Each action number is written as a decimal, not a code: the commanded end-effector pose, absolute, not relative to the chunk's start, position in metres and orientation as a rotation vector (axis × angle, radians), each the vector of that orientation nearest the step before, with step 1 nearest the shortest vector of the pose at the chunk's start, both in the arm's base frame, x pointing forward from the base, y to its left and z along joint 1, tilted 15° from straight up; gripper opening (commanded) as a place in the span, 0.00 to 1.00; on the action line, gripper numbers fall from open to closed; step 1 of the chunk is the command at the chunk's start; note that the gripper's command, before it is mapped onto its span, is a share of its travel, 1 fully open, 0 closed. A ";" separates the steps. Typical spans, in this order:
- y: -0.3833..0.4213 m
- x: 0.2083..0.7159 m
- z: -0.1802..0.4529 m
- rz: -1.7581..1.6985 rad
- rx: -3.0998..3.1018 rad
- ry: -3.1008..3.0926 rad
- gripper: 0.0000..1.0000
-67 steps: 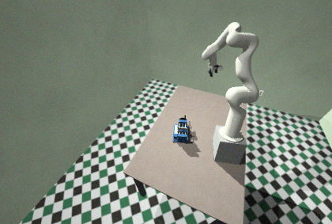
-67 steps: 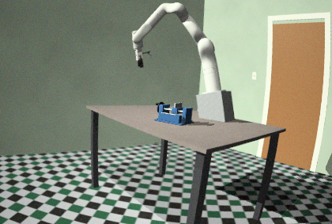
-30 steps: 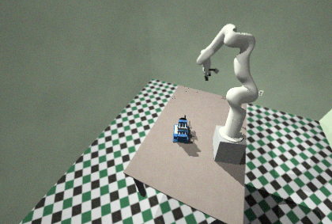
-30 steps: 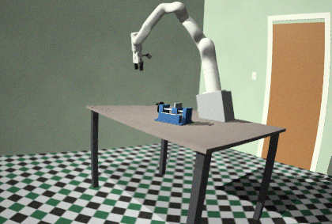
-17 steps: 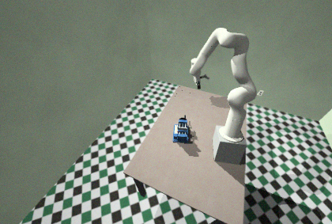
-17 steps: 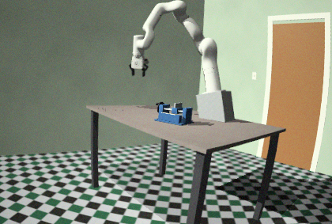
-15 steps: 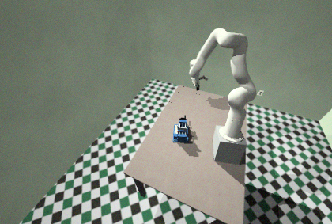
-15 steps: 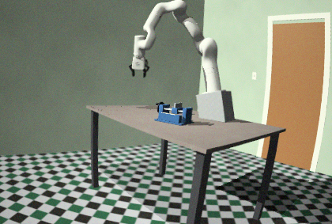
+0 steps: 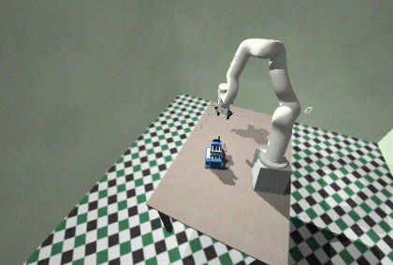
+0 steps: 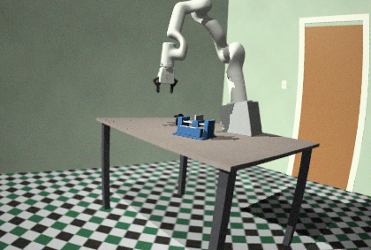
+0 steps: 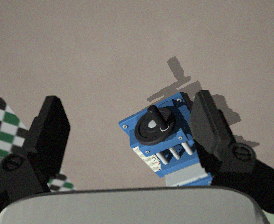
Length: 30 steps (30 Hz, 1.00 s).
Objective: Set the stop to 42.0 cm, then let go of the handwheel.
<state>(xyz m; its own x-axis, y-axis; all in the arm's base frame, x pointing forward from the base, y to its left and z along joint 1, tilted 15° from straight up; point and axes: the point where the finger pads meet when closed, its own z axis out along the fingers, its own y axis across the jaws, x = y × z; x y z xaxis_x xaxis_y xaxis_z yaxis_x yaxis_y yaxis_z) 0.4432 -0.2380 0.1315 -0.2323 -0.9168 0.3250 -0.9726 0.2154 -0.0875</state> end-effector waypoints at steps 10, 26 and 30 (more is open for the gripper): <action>-0.129 0.434 0.085 0.298 2.349 -1.798 1.00; -0.122 0.435 0.082 0.291 2.372 -1.773 0.57; -0.102 0.456 0.078 0.291 2.372 -1.772 0.57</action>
